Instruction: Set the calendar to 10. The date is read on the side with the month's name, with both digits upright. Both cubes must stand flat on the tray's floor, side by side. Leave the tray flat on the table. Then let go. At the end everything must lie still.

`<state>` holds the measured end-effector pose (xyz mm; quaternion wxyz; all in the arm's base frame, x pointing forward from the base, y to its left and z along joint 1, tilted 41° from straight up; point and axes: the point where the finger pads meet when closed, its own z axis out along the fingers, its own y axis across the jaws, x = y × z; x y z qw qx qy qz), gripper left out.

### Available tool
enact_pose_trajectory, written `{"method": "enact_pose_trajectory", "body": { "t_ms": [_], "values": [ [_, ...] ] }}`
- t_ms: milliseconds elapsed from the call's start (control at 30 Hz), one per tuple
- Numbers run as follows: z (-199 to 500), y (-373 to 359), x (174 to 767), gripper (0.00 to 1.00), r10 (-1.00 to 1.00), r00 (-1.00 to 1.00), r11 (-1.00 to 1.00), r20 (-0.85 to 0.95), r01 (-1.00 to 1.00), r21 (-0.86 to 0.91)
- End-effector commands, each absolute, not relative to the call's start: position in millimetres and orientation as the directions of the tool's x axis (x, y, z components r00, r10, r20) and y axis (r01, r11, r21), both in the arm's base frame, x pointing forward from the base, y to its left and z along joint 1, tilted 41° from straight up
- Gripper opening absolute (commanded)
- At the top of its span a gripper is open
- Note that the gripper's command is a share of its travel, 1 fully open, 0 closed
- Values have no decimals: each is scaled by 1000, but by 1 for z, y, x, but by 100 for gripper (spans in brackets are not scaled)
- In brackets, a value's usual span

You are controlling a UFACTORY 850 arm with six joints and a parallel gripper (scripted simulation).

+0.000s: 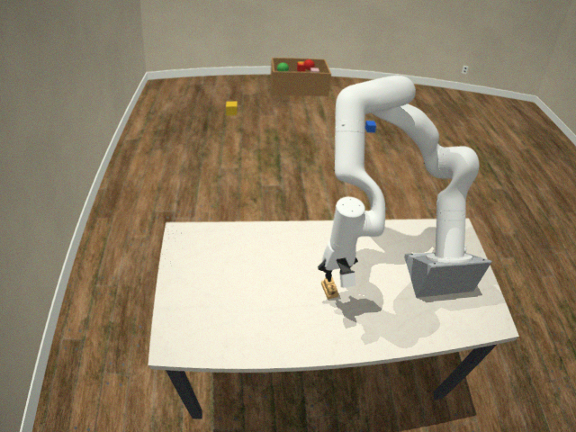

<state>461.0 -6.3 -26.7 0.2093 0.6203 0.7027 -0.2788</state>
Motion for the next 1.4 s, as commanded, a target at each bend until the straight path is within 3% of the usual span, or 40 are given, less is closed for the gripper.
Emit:
{"method": "enact_pose_trajectory", "body": {
  "t_ms": [0, 1367],
  "values": [
    [-28, -7, 462, 47, 755, -142, 76, -640, 989, -131],
    [-64, -37, 458, 47, 755, -142, 76, -640, 989, -130]
  ]
}}
